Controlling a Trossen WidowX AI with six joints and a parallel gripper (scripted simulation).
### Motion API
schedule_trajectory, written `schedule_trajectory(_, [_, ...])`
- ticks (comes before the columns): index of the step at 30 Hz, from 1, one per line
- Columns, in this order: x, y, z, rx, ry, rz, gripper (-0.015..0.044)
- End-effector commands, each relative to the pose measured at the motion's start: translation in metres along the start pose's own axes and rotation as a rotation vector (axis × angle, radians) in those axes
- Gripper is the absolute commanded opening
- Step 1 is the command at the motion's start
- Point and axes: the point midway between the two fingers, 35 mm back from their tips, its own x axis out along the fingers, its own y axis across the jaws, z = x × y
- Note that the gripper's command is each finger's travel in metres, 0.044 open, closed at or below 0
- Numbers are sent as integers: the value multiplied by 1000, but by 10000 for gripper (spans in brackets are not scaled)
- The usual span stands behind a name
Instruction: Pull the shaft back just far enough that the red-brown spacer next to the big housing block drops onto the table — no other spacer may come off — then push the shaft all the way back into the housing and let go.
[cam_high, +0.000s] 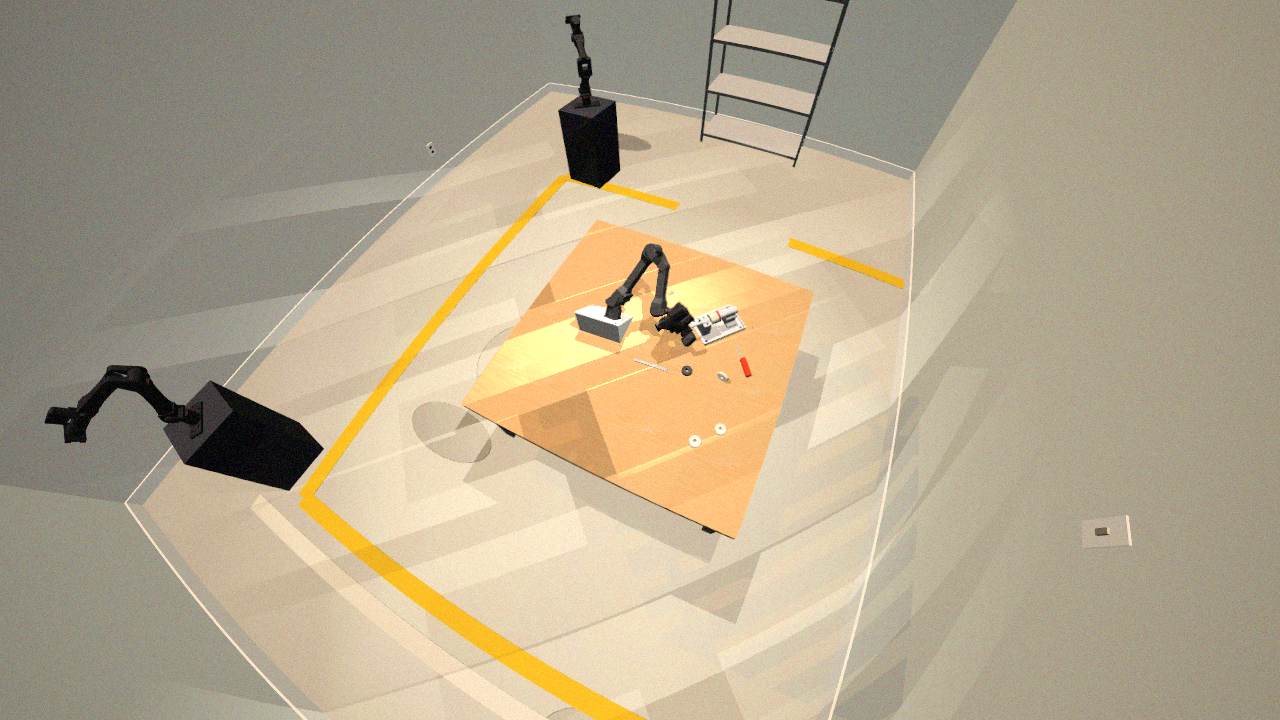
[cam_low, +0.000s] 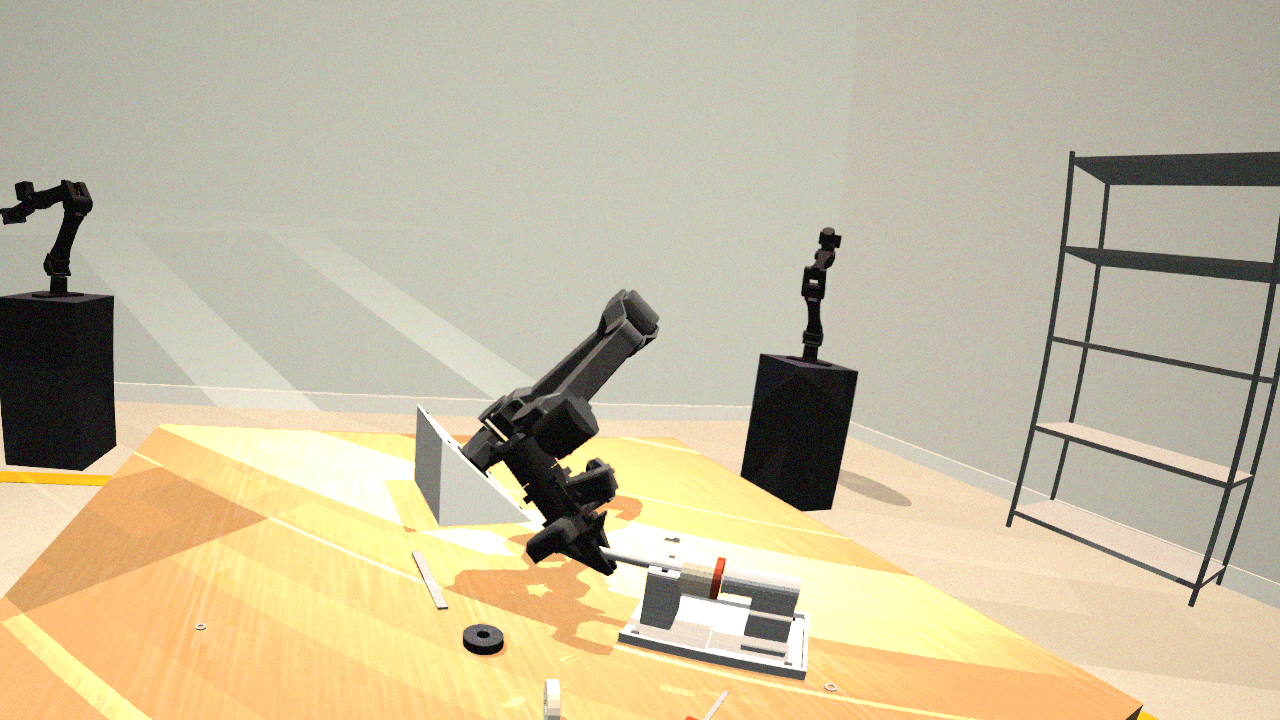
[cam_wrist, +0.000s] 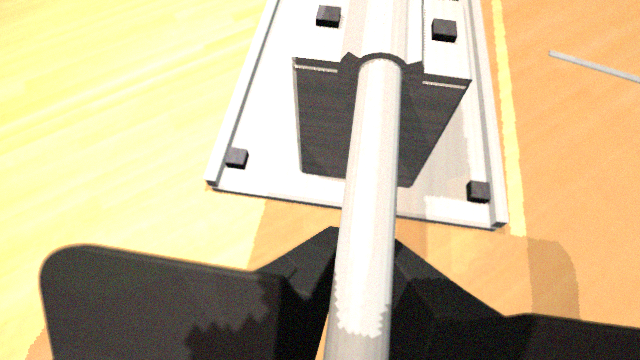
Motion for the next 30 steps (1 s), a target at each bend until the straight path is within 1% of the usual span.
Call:
schedule_trajectory(1, [-1,1,-2,0,1,2,0])
schedule_trajectory(30, [-3,1,-4,0,1,2,0])
